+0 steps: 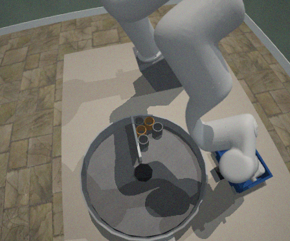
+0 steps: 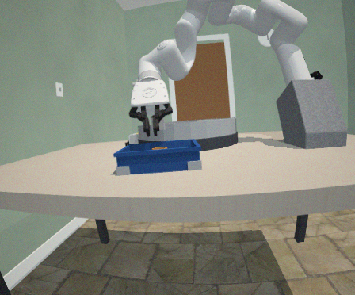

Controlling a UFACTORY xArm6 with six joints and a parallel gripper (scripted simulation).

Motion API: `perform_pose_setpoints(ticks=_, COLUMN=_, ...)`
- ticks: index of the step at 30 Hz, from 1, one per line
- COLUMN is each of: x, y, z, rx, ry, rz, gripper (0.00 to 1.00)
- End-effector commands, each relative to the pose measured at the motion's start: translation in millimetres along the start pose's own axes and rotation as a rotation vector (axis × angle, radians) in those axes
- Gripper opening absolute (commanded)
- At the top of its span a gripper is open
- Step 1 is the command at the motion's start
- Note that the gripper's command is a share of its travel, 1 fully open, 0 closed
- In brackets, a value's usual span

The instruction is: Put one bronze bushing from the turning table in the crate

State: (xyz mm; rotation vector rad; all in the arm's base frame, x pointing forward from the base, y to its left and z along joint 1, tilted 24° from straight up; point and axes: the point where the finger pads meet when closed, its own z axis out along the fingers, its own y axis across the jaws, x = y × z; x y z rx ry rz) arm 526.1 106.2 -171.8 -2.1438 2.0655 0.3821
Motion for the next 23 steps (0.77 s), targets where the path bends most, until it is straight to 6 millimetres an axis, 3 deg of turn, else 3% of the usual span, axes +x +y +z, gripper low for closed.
perform_pose_setpoints(ticks=1, x=-17, y=-1, z=-21, rx=0.004, ry=0.0, rz=-0.002, gripper=0.12)
perform_pose_setpoints(ticks=11, x=-34, y=-1, z=-41, rx=0.004, ry=0.0, rz=-0.002, gripper=0.12)
perform_pose_setpoints(ticks=23, x=-35, y=-1, z=-42, rx=0.004, ry=0.0, rz=-0.002, gripper=0.12)
